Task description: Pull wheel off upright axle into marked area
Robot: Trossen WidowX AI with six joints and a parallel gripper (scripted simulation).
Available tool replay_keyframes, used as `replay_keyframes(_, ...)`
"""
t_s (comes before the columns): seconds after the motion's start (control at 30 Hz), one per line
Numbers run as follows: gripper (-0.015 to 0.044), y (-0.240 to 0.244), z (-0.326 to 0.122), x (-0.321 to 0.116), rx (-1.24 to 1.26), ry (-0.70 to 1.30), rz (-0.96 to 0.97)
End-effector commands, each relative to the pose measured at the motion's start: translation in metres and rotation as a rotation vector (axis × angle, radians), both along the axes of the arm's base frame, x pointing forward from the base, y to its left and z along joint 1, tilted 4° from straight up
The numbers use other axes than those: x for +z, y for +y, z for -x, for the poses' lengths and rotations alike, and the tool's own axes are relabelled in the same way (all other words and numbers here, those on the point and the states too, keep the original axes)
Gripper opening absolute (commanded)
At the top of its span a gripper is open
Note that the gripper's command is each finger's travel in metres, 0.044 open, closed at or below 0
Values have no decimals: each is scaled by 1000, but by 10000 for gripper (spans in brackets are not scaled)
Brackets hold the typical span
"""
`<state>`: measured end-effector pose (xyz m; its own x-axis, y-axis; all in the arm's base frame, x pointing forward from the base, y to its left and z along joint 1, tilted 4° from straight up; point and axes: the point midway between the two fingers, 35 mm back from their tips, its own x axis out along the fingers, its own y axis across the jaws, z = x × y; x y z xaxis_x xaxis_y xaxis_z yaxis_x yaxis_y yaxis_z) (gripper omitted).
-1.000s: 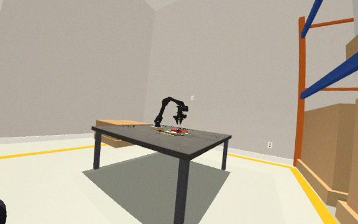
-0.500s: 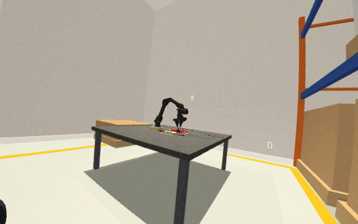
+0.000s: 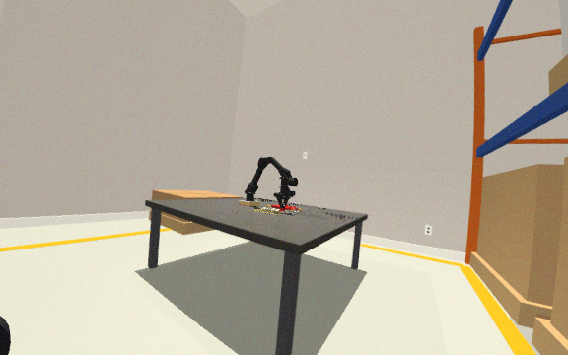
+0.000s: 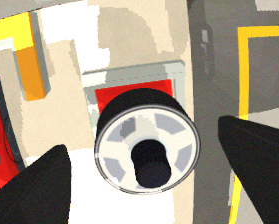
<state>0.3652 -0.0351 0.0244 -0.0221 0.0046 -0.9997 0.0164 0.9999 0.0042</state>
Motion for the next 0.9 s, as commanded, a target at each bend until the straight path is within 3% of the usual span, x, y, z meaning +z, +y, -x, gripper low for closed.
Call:
replay_keyframes(0.0,300,0,2,-5,-1,12,2)
replay_keyframes(0.17,300,0,2,-5,-1,12,2)
replay_keyframes(0.3,195,0,1,-1,0,3,0)
replay_keyframes(0.57,142,0,1,-1,0,3,0)
replay_keyframes(0.73,10,0,1,0,0,3,0)
replay_keyframes(0.87,0,0,1,1,0,3,0)
